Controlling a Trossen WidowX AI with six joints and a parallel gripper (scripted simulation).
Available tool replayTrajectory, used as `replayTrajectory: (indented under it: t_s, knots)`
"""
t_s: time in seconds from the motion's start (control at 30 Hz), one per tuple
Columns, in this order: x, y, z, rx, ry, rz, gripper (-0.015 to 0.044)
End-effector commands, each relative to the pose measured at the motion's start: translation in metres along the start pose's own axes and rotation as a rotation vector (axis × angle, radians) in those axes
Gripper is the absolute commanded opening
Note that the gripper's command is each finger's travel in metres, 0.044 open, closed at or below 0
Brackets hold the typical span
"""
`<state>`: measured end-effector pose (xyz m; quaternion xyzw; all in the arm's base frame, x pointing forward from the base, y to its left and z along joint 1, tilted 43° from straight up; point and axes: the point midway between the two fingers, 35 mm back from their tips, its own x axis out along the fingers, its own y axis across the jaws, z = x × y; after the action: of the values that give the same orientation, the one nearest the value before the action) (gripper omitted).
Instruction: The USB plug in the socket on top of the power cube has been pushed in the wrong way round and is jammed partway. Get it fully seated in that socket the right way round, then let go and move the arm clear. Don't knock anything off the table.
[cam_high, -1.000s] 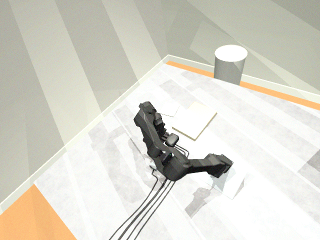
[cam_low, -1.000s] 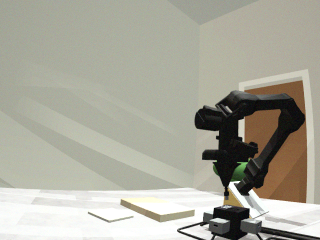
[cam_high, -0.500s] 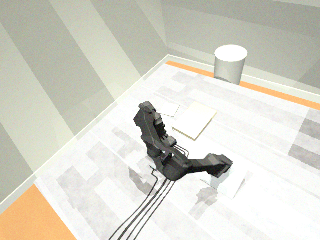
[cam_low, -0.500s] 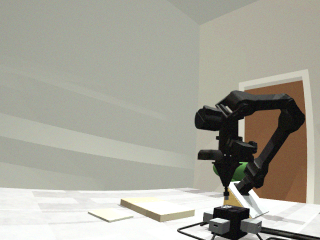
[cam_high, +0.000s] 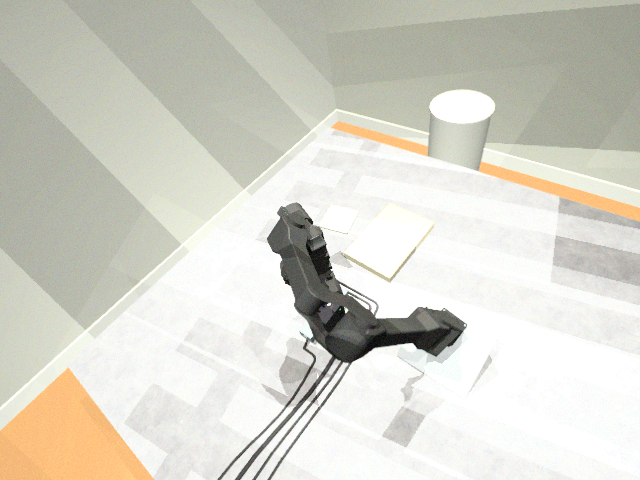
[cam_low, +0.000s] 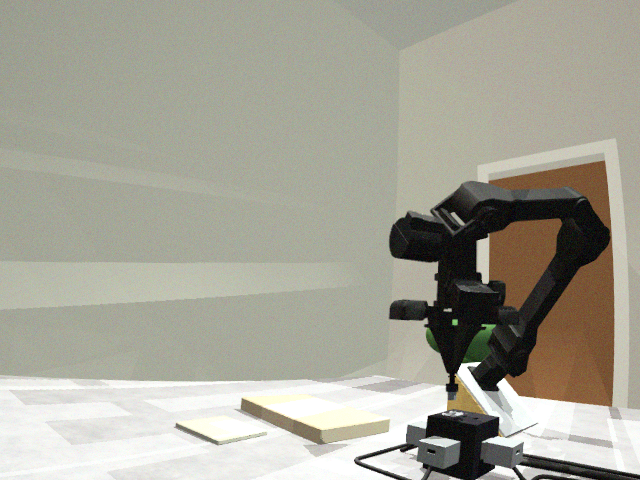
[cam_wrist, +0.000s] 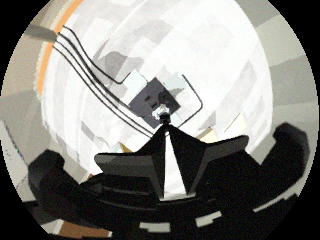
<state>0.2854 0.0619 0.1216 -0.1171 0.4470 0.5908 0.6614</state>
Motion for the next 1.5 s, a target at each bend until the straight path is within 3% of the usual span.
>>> replayTrajectory:
  t_s: [0.0,1.47]
  knots:
    - [0.0005,0.0000,-0.0003,0.117,0.001,0.000,0.0000]
    - [0.0005,0.0000,-0.0003,1.268,0.000,-0.001,0.0000]
